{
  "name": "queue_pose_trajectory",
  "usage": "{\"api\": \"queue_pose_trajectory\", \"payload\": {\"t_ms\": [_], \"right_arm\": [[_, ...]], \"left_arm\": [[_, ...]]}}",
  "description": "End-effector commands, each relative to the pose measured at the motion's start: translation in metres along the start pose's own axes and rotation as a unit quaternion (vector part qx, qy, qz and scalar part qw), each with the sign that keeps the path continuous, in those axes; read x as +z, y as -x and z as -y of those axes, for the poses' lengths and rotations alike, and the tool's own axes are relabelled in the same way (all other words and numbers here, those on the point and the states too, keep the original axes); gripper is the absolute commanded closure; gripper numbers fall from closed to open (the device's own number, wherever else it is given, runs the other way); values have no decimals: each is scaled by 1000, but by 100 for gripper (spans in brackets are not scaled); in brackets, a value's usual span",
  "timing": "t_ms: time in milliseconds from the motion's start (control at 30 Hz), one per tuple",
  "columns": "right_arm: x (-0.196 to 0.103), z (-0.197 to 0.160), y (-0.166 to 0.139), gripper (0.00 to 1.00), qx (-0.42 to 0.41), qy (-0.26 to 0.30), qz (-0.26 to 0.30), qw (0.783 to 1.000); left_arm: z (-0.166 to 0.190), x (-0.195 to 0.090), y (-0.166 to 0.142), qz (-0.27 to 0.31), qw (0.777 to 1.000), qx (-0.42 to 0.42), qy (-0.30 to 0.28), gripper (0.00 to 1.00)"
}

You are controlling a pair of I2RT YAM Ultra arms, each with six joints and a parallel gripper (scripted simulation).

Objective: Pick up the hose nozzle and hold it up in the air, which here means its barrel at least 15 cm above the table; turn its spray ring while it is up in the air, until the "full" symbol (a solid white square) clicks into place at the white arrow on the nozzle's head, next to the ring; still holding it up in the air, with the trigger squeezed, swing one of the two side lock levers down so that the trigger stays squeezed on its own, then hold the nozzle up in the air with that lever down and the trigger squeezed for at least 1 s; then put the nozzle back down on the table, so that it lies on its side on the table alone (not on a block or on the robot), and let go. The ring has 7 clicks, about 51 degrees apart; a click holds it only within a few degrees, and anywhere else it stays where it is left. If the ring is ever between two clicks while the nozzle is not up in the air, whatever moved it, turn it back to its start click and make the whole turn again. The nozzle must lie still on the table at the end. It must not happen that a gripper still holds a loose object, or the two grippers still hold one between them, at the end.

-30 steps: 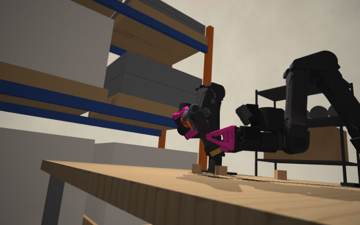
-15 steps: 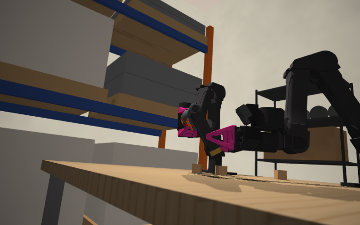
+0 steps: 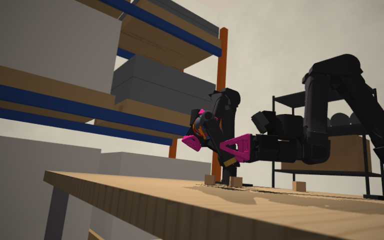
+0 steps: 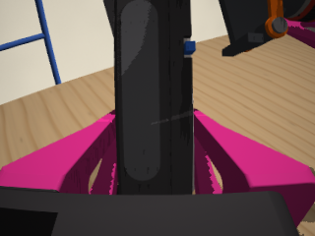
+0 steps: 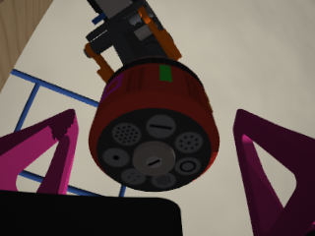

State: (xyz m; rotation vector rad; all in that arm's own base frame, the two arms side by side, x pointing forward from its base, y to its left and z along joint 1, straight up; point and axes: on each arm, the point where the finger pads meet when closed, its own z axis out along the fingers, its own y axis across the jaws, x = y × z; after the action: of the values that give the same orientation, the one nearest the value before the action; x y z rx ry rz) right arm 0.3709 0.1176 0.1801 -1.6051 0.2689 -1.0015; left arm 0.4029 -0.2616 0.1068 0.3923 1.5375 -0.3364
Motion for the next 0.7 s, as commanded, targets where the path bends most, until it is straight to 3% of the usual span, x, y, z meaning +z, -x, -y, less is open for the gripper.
{"api": "queue_pose_trajectory", "payload": {"t_ms": [0,467,500,533,667], "right_arm": [[8,23,-18,8,-75,-29,-14,997],[8,24,-19,8,-76,-30,-14,997],[0,26,-21,8,-77,-33,-15,996],[-12,7,2,8,-47,-9,0,999],[-19,10,-2,8,-50,-13,-2,999]], "left_arm": [[5,10,44,76,997,-21,-3,65],[5,10,44,75,997,-21,-3,65],[5,10,44,75,997,-21,-3,65],[5,10,44,75,997,-21,-3,65],[5,10,44,75,997,-21,-3,65]]}}
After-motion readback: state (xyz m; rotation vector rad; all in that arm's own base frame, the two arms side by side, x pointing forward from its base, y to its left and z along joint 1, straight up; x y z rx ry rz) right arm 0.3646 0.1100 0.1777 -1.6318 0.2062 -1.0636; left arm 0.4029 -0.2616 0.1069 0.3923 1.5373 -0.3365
